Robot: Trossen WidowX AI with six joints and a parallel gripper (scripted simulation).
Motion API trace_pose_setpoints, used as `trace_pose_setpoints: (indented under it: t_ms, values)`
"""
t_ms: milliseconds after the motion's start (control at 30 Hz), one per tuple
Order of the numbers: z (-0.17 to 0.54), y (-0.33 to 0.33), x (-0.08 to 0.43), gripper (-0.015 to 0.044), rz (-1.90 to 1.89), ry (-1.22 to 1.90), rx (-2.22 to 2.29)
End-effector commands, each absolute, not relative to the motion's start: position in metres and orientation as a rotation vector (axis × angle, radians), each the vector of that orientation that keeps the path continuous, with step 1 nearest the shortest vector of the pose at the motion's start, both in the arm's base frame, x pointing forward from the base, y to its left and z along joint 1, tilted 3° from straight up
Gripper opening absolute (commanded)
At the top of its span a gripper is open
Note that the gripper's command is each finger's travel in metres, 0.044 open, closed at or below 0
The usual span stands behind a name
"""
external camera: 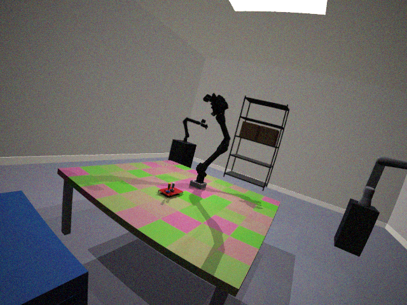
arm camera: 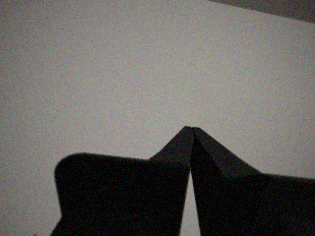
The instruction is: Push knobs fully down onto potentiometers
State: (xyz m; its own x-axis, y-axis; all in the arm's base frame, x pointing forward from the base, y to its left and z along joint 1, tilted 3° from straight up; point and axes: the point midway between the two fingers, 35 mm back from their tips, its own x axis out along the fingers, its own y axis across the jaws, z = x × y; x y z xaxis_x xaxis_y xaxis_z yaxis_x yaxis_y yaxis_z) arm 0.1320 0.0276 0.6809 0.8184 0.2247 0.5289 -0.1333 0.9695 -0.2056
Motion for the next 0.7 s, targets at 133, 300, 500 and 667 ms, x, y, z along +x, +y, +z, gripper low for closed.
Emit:
trace_pose_setpoints:
  t_ms: [133, 300, 500, 667]
  values:
    - [0.646, -0.008, 0.199, 0.0, 0.188, -0.423, 0.01]
    - [0.619, -0.024, 0.237, 0.0, 0.178, -0.322, 0.115]
    - [0.582, -0.034, 0.283, 0.0, 0.171, -0.183, 0.196]
    - [0.547, -0.039, 0.317, 0.0, 0.154, -0.076, 0.271]
